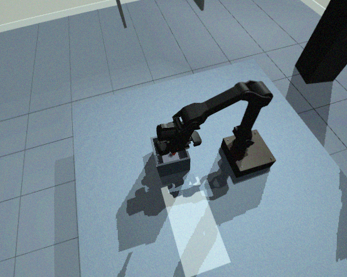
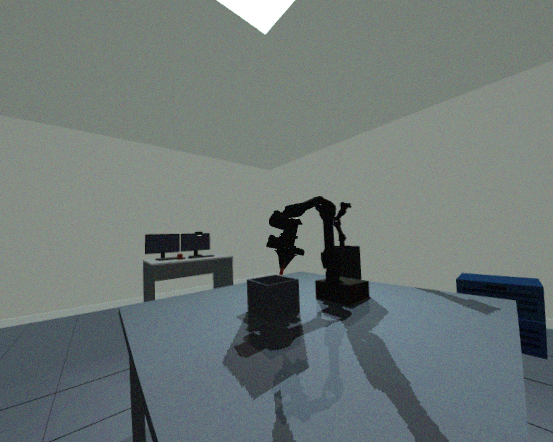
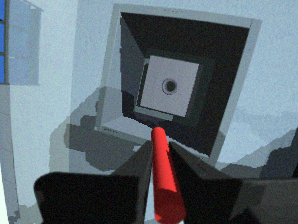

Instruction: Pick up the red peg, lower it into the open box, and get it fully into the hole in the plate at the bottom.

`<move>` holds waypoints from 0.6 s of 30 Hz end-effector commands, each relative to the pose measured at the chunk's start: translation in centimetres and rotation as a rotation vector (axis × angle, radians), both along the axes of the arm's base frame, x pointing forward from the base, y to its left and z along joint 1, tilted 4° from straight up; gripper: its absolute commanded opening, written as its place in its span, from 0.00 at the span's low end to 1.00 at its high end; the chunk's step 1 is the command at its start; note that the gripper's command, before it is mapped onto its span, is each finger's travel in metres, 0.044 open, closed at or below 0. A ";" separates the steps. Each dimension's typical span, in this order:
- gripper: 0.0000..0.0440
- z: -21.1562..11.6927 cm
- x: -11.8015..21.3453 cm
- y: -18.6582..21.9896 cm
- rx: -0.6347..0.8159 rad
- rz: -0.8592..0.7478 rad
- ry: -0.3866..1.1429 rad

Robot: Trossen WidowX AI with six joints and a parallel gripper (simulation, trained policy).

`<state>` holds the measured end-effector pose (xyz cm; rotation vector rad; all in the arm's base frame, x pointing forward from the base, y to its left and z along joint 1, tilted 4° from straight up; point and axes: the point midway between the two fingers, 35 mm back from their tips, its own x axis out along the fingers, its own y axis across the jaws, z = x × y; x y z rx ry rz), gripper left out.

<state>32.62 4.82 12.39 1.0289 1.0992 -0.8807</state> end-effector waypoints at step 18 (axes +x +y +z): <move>0.00 -4.5 1.1 -3.7 0.012 0.005 0.124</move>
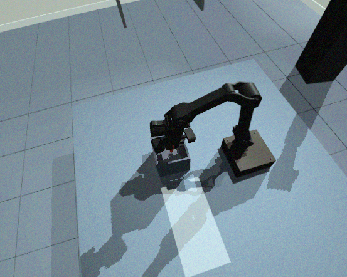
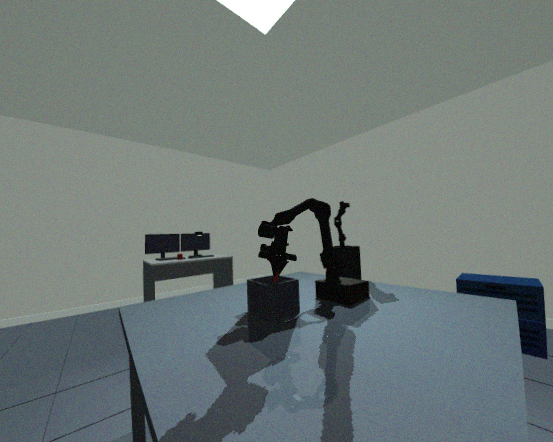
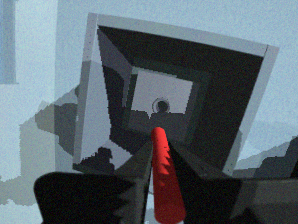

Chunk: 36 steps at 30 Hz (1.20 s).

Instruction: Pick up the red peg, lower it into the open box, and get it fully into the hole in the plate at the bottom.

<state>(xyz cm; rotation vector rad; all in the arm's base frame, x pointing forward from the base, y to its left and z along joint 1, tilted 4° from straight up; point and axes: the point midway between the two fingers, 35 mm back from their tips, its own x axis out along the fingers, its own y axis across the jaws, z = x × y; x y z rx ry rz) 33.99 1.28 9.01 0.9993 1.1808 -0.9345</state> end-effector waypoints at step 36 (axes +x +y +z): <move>0.28 -7.3 1.2 -1.5 0.099 0.056 0.124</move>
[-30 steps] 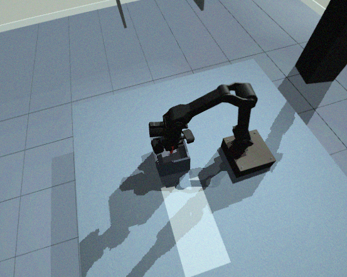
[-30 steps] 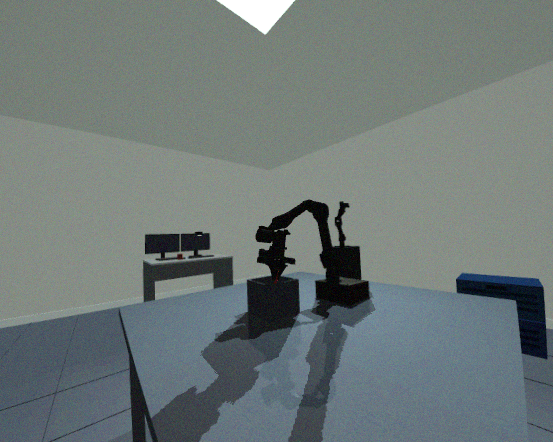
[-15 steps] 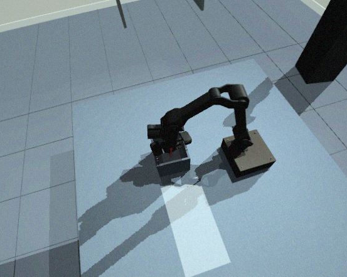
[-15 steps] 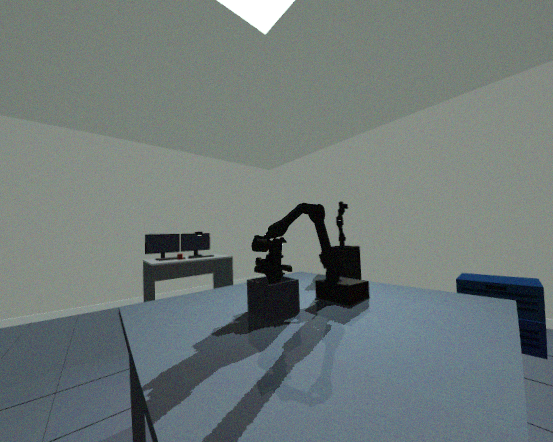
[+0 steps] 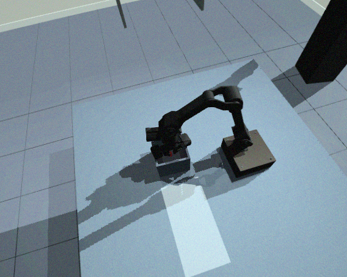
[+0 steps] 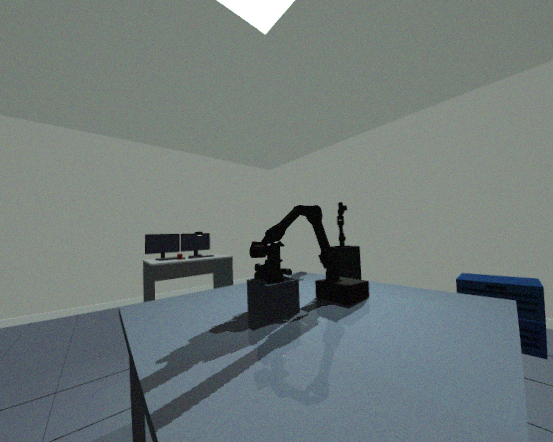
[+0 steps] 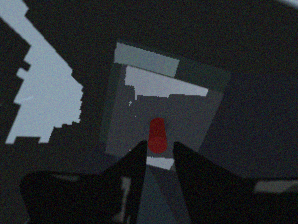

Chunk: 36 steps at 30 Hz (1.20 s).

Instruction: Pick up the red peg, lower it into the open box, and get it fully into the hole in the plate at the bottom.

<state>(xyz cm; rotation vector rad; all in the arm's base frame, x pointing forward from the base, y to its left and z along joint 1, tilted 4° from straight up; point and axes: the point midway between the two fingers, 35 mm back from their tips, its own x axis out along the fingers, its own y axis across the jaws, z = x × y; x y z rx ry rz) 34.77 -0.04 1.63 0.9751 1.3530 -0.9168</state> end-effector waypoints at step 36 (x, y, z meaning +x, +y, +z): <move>0.46 9.9 6.6 -2.9 0.345 -0.049 -0.209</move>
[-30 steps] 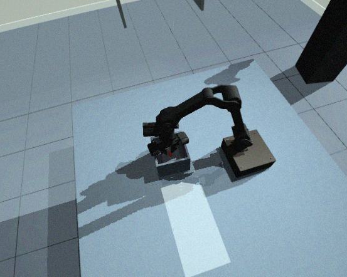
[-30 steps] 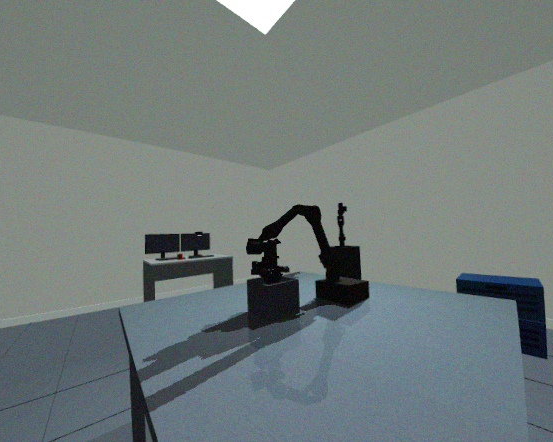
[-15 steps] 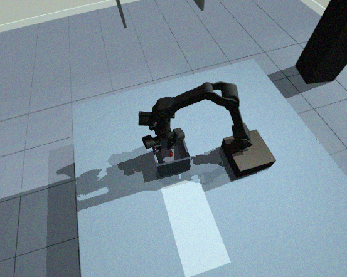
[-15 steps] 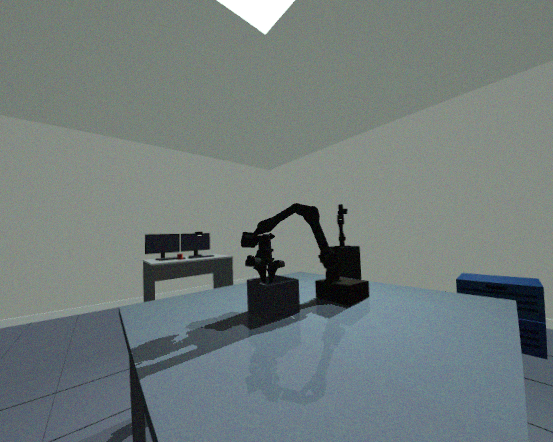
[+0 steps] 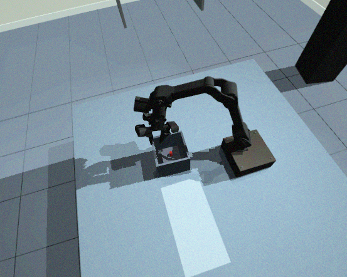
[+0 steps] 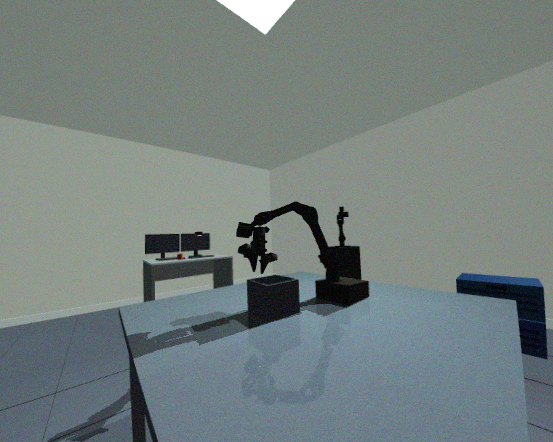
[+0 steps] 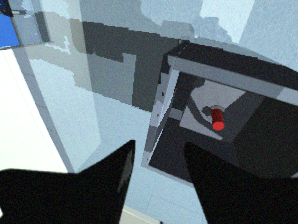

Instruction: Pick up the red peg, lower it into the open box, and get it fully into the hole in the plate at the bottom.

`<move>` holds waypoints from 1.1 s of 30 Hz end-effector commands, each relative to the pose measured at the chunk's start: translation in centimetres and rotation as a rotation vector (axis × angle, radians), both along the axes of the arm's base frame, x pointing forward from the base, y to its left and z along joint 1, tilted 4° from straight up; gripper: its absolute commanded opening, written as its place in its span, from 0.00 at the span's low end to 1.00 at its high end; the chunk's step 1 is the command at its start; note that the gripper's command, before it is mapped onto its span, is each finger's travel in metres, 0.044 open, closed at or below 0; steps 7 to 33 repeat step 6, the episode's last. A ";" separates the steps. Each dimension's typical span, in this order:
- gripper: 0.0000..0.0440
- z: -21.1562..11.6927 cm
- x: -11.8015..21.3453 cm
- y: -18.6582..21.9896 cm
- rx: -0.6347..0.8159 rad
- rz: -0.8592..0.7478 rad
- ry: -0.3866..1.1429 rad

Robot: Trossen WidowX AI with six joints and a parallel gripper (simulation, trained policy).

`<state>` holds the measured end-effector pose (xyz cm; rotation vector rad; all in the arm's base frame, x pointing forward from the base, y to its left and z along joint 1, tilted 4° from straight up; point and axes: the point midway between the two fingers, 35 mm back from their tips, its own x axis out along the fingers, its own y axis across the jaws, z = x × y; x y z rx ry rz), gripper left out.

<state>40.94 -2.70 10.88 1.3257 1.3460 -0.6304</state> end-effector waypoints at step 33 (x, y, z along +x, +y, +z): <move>0.47 3.9 1.9 -1.2 0.031 0.024 -0.120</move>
